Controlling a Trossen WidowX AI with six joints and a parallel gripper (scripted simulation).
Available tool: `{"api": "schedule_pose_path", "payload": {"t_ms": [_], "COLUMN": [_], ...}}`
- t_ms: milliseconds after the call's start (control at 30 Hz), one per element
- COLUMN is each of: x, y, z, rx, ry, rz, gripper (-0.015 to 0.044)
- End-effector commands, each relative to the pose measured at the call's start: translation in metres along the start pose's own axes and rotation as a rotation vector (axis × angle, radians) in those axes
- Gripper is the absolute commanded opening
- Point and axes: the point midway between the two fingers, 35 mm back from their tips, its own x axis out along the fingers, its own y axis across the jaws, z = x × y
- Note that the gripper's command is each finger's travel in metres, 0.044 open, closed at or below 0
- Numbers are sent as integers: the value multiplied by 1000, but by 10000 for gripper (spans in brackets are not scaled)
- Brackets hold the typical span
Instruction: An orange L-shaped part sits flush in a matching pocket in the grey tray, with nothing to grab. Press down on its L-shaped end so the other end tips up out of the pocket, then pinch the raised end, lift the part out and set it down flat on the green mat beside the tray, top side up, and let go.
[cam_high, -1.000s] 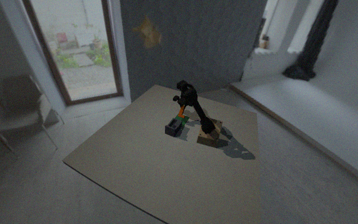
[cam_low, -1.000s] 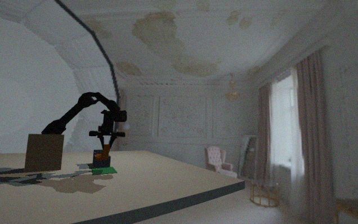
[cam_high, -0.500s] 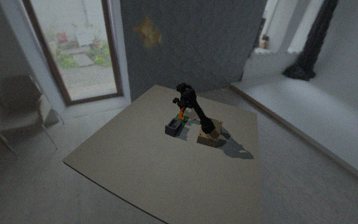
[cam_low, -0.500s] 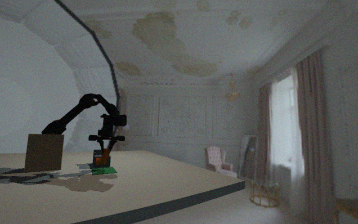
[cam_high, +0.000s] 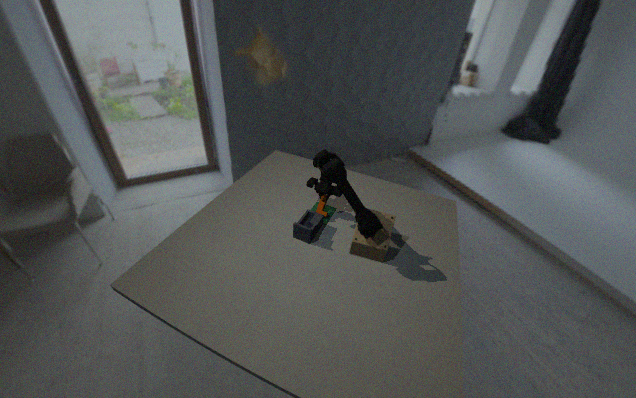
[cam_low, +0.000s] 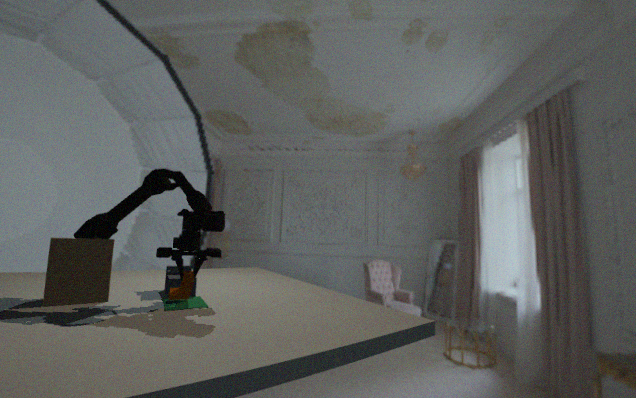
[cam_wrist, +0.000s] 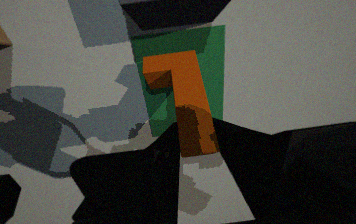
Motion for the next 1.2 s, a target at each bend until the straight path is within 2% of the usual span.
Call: {"api": "schedule_pose_path", "payload": {"t_ms": [0,367,700,867,967,1167], "x": [3,3,0,-49,-83,-83], "y": [2,2,1,-1,2,1], "z": [0,0,0,-2,-1,-3], "rx": [10,4,5,9,11,19], "ry": [-7,-3,-3,-1,-3,-1], "rz": [-2,1,1,-1,-1,-15], "gripper": [0,0,263,394,400,400]}}
